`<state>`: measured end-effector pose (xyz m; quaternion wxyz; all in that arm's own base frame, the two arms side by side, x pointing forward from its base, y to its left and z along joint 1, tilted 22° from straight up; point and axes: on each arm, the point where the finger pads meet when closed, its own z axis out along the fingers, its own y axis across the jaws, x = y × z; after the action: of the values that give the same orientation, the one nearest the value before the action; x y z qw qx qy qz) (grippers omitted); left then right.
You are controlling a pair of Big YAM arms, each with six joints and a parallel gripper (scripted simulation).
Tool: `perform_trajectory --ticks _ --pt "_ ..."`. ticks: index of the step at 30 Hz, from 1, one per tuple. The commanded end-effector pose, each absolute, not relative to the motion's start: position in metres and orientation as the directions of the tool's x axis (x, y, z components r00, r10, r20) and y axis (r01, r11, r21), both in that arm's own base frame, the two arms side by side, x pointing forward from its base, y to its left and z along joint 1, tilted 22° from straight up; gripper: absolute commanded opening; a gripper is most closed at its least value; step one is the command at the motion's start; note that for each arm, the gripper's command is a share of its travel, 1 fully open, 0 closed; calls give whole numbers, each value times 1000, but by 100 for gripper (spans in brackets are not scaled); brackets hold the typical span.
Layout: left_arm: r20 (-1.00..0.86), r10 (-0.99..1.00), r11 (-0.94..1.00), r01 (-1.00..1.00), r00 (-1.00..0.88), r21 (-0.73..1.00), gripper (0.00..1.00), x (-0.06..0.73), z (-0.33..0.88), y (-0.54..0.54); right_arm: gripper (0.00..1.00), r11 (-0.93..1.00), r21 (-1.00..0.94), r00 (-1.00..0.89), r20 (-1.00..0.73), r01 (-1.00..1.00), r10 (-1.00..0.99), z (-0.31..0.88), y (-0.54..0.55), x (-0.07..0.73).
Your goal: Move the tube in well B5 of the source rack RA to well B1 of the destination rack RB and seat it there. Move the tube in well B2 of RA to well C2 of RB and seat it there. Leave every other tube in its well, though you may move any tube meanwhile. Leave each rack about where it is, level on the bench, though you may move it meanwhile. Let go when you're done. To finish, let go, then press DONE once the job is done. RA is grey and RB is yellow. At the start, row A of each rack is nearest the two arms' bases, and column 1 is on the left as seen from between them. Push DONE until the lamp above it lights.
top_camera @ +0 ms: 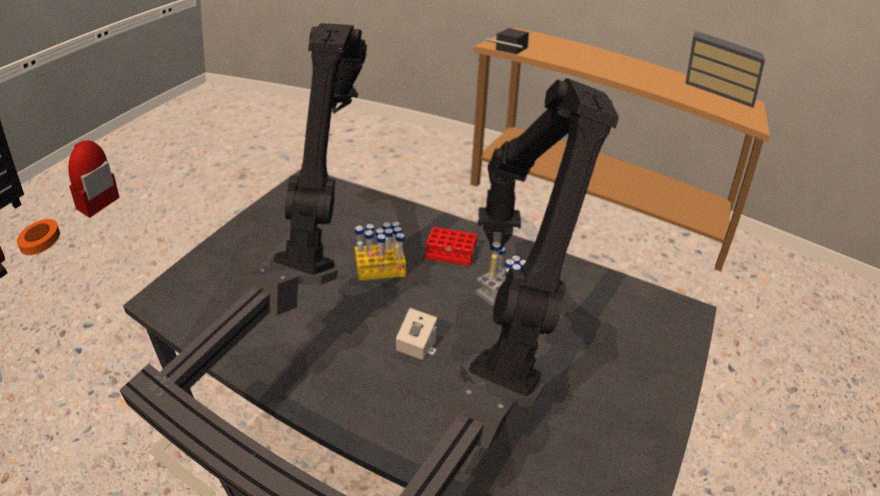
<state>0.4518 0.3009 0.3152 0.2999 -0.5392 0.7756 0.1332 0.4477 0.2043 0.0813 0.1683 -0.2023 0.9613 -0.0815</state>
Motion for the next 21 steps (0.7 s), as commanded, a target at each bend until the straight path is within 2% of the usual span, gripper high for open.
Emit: perform_trajectory --ticks 1,21 --pt "-631 -745 385 -912 -216 -141 30 456 335 304 0 909 -217 -845 -341 -356 -412 97 215 473" --pt "-631 -745 385 -912 -216 -141 30 456 335 304 0 910 -217 -846 -341 -353 -410 88 214 478"
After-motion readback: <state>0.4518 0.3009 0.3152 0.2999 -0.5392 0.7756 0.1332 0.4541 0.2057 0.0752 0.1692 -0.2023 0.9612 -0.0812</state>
